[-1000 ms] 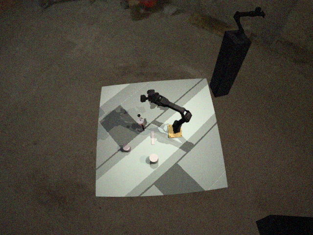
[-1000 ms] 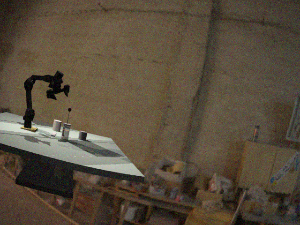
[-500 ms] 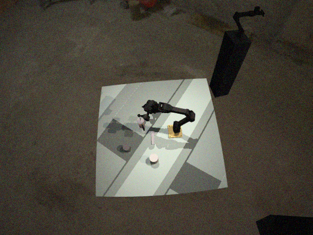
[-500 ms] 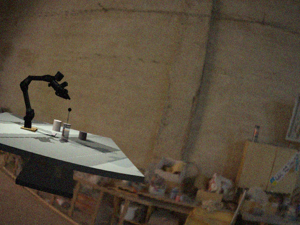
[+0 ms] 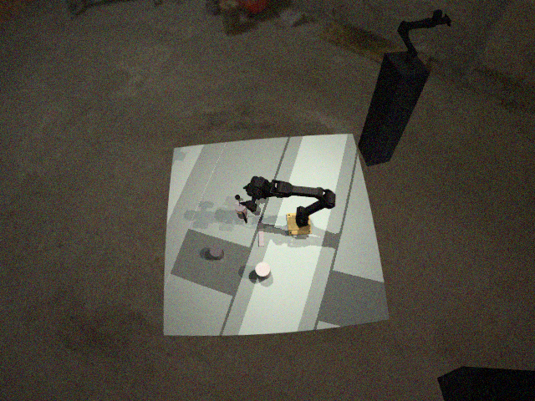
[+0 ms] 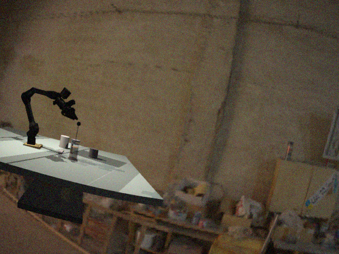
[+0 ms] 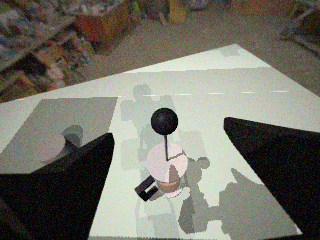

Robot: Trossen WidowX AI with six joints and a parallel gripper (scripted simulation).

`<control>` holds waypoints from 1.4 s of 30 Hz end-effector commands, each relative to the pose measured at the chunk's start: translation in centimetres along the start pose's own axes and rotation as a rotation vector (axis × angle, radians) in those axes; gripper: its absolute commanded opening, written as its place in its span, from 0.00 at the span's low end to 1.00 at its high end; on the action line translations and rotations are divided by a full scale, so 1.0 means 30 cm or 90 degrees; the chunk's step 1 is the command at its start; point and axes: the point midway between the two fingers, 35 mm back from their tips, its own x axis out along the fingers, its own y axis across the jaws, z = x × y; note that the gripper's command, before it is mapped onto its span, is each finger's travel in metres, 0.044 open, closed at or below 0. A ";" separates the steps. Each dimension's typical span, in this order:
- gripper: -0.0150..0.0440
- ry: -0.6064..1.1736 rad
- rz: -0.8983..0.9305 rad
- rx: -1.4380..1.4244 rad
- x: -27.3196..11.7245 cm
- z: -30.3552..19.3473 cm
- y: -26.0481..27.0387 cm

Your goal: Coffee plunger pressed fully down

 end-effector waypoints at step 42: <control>0.45 -0.002 0.005 -0.005 0.129 -0.006 0.002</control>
